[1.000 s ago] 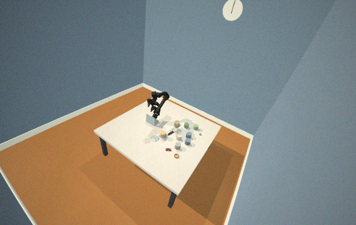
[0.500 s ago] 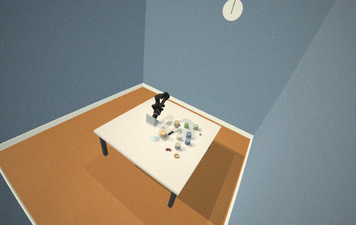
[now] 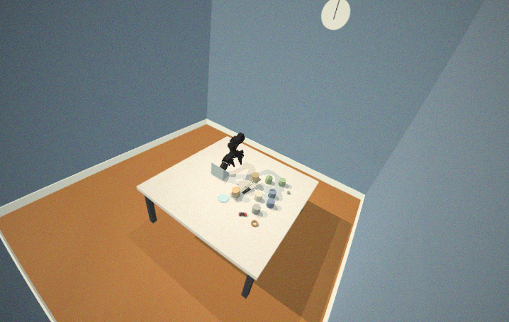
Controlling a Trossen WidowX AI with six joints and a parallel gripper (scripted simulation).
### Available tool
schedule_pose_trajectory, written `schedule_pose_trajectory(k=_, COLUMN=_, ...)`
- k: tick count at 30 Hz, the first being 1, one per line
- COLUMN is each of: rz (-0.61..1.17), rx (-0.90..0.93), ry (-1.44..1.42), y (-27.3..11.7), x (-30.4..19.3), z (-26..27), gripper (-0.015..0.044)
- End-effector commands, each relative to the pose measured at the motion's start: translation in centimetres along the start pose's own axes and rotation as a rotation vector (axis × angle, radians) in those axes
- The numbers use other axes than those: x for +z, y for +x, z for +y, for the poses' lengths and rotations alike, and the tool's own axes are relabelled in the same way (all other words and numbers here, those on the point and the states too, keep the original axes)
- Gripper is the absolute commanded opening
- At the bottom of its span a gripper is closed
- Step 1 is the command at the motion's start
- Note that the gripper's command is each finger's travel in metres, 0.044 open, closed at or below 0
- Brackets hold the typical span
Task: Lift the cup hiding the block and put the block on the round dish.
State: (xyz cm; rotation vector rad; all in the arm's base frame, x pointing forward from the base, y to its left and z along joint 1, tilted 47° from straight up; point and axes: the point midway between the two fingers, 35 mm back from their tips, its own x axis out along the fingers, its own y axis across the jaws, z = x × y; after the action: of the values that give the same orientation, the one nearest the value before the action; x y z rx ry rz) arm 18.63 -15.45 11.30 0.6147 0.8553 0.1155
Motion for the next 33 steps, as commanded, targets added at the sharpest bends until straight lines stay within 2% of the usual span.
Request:
schedule_pose_trajectory(k=1, rz=0.004, rx=0.085, ry=0.076, y=0.6, x=0.0, z=2.0, gripper=0.0440)
schedule_pose_trajectory(k=10, rz=0.020, rx=0.156, ry=0.124, y=1.1, x=0.1, z=3.5, gripper=0.0440)
schedule_pose_trajectory(k=33, rz=0.263, rx=0.295, ry=-0.554, y=6.8, x=2.3, z=-1.4, gripper=0.0440)
